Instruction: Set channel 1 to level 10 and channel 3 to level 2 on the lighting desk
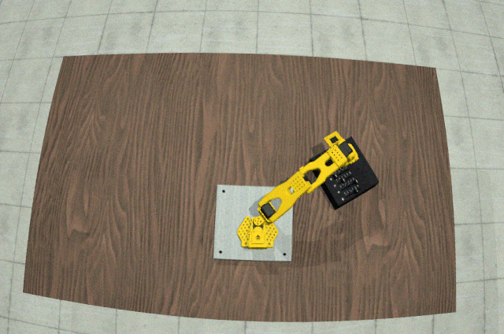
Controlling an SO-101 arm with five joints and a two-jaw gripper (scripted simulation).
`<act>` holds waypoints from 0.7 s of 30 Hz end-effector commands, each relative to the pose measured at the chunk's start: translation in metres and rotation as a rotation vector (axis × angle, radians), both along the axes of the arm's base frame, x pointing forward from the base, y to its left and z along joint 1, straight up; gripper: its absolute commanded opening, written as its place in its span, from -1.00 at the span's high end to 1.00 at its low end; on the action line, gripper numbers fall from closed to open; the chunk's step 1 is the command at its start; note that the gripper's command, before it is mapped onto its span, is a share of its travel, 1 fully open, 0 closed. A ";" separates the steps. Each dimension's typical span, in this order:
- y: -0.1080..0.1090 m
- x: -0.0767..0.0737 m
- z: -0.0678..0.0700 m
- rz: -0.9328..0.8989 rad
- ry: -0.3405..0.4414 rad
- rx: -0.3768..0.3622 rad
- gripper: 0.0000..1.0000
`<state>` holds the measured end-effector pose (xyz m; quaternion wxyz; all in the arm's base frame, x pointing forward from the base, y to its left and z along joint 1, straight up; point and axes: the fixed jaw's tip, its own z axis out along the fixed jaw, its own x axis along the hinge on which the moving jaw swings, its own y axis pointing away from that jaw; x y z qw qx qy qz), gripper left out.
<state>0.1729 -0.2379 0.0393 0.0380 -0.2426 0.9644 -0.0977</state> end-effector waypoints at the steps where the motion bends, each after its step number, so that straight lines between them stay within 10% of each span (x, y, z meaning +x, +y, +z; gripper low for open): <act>1: 0.012 -0.002 -0.012 0.010 0.049 0.073 1.00; 21: 0.015 -0.003 -0.011 0.010 0.056 0.082 1.00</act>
